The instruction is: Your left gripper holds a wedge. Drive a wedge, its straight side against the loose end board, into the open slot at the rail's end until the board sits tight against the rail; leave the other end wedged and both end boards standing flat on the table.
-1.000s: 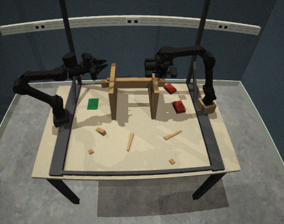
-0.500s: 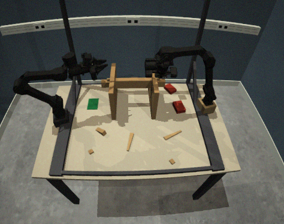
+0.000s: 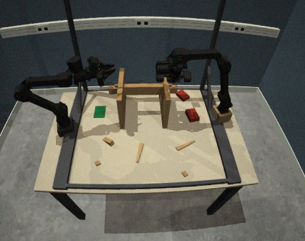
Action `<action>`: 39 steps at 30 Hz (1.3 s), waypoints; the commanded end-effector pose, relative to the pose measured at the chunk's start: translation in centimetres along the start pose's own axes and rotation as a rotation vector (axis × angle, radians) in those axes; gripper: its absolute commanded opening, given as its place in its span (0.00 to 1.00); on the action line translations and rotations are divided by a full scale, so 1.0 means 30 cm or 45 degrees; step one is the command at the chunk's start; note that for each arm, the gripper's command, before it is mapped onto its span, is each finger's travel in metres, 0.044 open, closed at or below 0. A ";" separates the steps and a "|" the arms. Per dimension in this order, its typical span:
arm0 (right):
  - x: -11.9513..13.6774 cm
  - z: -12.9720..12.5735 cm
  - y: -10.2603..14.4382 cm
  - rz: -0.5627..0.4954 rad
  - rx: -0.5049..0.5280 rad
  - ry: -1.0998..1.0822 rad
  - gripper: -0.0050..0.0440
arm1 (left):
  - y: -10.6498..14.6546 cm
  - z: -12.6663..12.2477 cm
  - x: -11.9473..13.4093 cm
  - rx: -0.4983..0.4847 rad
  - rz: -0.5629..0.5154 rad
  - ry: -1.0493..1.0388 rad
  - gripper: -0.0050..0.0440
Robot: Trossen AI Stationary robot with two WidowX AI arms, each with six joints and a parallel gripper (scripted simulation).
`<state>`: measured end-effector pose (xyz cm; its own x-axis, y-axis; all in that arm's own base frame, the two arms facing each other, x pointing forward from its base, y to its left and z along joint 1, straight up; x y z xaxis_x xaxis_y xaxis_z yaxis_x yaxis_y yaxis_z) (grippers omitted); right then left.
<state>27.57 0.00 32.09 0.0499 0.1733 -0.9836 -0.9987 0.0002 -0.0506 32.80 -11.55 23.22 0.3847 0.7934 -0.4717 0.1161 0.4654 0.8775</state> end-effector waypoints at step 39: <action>-0.035 0.006 0.000 -0.029 -0.009 -0.005 0.48 | 0.192 -0.063 -0.020 -0.610 0.198 0.255 0.00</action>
<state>27.57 0.00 32.09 0.0496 0.1734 -0.9836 -0.9987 0.0001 -0.0504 31.72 -9.34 27.03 0.2444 0.8854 -0.3953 -0.2281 0.4487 0.8641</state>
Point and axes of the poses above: on each arm, the point midway between the two fingers, 35 mm back from their tips, its own y axis back along the fingers, its own z axis across the jaws, x = y × z, the point moved 4 cm from there along y, back along the fingers, and after that the axes turned 10 degrees about -y, right-handed, at the moved point
